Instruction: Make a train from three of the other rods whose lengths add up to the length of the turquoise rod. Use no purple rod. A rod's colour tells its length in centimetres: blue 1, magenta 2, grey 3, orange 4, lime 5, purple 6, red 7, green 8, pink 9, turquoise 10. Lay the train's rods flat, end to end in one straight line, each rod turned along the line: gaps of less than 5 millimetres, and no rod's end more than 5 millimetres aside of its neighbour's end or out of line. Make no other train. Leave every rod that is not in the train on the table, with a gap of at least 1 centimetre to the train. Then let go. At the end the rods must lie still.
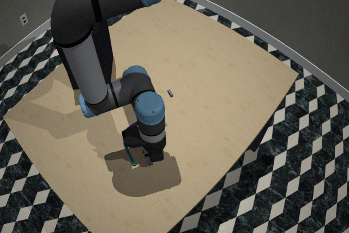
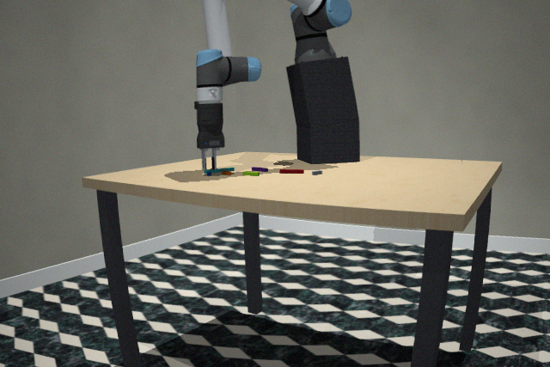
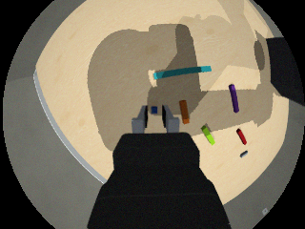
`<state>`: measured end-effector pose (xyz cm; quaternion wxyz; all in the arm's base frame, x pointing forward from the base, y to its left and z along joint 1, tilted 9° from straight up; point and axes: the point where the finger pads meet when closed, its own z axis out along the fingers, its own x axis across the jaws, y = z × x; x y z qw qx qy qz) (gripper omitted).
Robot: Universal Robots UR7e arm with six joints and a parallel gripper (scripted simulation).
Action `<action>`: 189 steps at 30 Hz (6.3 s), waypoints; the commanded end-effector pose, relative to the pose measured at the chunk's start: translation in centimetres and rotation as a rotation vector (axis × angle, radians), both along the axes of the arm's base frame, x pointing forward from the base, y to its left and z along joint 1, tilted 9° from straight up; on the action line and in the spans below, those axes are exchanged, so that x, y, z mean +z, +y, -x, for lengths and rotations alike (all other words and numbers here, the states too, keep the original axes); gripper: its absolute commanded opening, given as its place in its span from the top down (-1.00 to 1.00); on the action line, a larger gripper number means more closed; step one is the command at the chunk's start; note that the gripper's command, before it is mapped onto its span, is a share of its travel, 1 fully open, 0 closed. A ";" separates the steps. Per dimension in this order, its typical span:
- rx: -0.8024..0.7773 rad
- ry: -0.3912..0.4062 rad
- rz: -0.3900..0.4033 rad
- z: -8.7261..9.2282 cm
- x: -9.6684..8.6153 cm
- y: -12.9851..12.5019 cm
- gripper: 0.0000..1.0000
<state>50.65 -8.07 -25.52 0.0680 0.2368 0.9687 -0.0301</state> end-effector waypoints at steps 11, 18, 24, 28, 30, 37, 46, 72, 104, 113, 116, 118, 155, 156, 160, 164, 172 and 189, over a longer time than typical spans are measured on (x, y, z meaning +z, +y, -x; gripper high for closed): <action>0.000 -0.004 0.000 -0.2 0.0 -0.1 -0.07; 0.000 -0.005 0.001 -0.3 0.1 -0.2 -0.07; 0.000 -0.004 0.000 -0.3 0.1 -0.2 -0.07; 0.000 -0.004 0.000 -0.3 0.1 -0.1 -0.07; 0.000 -0.004 0.000 -0.3 0.1 -0.1 -0.07; 0.000 -0.004 0.000 -0.3 0.1 -0.1 -0.07; 0.000 -0.004 0.000 -0.3 0.1 -0.1 -0.07; 0.000 -0.005 0.001 -0.4 -0.6 -0.2 -0.07; 0.000 -0.004 0.000 -0.4 -1.6 -0.3 -0.07; 0.000 -0.004 0.000 -0.4 -1.6 -0.3 -0.07; 0.000 -0.004 0.000 -0.4 -1.6 -0.3 -0.07; 0.000 -0.004 0.000 -0.4 -1.6 -0.3 -0.07; 0.000 -0.004 0.000 -0.4 -1.6 -0.3 0.52; 0.000 -0.004 0.000 -0.4 -1.6 -0.3 0.52; 0.000 -0.004 0.000 -0.4 -1.6 -0.3 0.52; 0.000 -0.004 0.000 -0.4 -1.5 -0.3 0.52; 0.001 -0.001 -0.001 -0.1 0.2 0.0 0.52; 0.001 -0.001 0.000 0.8 7.0 0.7 0.52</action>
